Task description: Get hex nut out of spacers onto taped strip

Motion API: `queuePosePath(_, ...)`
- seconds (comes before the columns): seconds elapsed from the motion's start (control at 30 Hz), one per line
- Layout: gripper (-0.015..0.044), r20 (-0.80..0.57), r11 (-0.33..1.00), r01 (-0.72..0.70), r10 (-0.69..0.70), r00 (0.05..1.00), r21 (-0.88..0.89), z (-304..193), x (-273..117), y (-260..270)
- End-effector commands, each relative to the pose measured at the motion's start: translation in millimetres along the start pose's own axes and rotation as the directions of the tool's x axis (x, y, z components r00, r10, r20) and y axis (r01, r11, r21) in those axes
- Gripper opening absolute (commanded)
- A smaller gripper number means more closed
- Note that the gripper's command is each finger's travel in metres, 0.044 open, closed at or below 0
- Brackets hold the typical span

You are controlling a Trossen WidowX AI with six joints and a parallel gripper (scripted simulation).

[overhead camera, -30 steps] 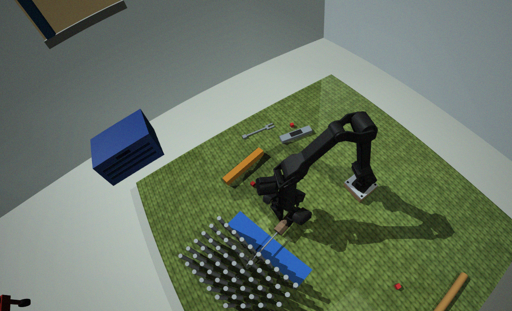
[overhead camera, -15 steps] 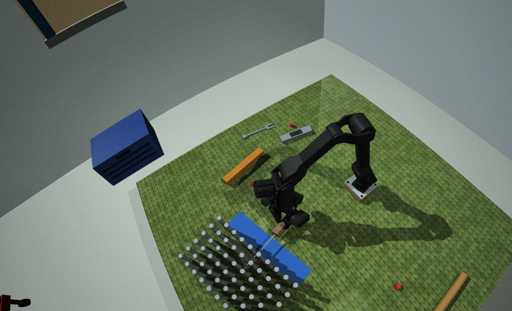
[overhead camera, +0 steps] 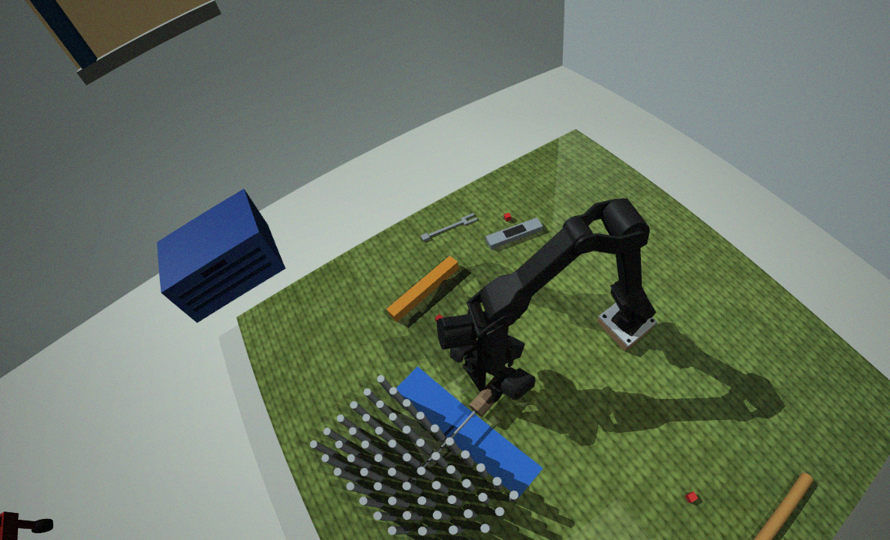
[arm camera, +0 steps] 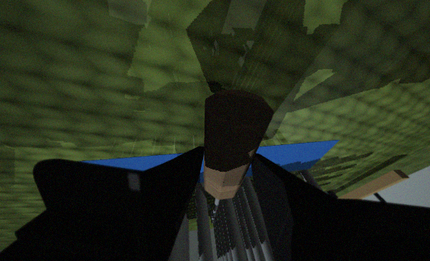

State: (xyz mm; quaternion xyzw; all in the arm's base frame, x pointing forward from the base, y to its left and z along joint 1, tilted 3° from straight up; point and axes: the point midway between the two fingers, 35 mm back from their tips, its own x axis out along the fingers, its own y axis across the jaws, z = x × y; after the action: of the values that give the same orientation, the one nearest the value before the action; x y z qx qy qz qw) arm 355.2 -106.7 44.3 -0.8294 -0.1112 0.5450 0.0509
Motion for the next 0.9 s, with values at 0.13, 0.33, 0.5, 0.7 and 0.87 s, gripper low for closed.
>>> queuePosePath(0.13, 0.0000, -0.004, 1.000, -0.005, 0.005, 1.000, 0.001, -7.6, 2.9, 1.5)
queuePosePath(0.33, 0.0000, -0.004, 1.000, -0.005, 0.005, 1.000, 0.001, -11.4, 4.6, 1.5)
queuePosePath(0.5, 0.0000, -0.004, 1.000, -0.005, 0.005, 1.000, 0.001, -14.6, 6.0, 1.4)
queuePosePath(0.7, 0.0000, -0.005, 1.000, -0.005, 0.005, 1.000, 0.000, -18.4, 7.8, 1.2)
queuePosePath(0.87, 0.0000, -0.006, 1.000, -0.005, 0.005, 1.000, 0.000, -21.6, 9.3, 1.0)
